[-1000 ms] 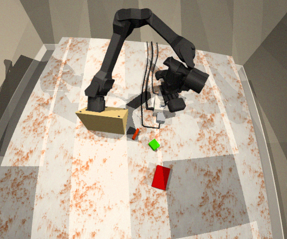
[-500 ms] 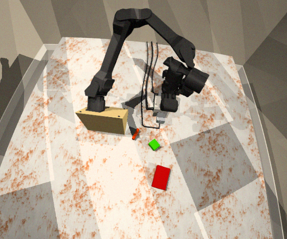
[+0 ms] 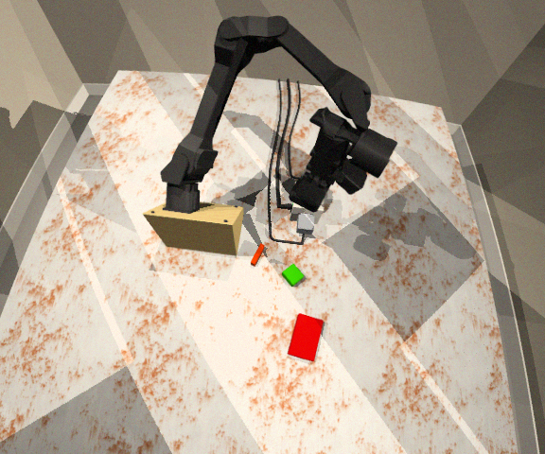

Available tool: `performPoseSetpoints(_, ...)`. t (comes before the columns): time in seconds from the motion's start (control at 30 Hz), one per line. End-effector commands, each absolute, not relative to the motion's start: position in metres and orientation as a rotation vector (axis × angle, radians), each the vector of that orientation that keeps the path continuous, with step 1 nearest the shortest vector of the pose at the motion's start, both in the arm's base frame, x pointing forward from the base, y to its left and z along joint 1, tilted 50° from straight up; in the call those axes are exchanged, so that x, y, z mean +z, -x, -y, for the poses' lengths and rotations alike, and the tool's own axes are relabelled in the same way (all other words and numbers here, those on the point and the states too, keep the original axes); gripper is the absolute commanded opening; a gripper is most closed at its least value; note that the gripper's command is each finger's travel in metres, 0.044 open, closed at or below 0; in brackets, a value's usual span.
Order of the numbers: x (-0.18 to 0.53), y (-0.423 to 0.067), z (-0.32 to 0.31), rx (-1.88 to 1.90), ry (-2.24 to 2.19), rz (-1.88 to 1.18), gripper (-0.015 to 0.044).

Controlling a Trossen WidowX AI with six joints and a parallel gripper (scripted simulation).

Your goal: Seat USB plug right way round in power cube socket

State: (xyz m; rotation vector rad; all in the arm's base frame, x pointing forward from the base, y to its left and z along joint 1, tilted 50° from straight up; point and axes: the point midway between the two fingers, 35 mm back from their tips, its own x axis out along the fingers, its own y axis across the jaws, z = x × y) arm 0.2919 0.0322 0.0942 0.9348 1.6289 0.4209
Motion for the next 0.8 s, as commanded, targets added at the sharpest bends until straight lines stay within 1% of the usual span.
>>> performPoseSetpoints(0.0,0.0940,-0.2918,-0.0324,0.338,-1.013,-1.664,0.0000)
performPoseSetpoints(0.77,0.0940,-0.2918,-0.0324,-0.183,-1.447,-1.807,0.0000)
